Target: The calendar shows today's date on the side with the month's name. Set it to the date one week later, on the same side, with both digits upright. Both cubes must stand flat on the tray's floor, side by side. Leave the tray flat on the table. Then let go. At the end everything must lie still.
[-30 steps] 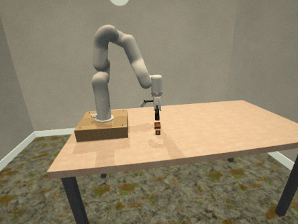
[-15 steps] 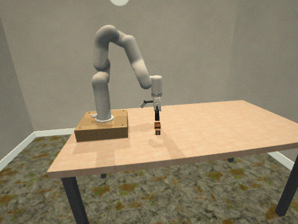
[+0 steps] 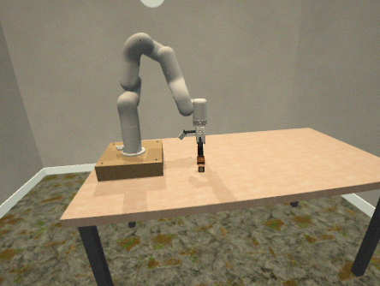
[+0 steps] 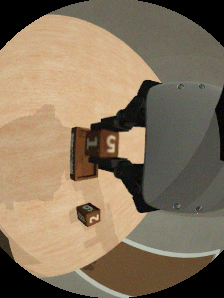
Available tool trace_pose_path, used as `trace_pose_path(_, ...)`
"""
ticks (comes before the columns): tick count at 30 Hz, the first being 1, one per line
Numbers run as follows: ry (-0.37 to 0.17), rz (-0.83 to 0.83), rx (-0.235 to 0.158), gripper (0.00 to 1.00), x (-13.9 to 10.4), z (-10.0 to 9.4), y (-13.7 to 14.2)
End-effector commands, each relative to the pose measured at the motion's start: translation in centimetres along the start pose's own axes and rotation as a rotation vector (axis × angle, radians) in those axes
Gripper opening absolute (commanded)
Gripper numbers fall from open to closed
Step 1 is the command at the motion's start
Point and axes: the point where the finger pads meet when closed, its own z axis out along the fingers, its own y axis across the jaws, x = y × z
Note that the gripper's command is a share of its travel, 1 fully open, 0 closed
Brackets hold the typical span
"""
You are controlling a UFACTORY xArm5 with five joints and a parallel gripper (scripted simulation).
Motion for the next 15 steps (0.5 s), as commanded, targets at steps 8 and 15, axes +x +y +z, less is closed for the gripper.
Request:
trace_pose_path(8, -0.003, 0.000, 0.000, 0.29, -0.13, 0.68, 0.01)
trace_pose_path(15, -0.003, 0.000, 0.000, 0.29, -0.13, 0.94, 0.01)
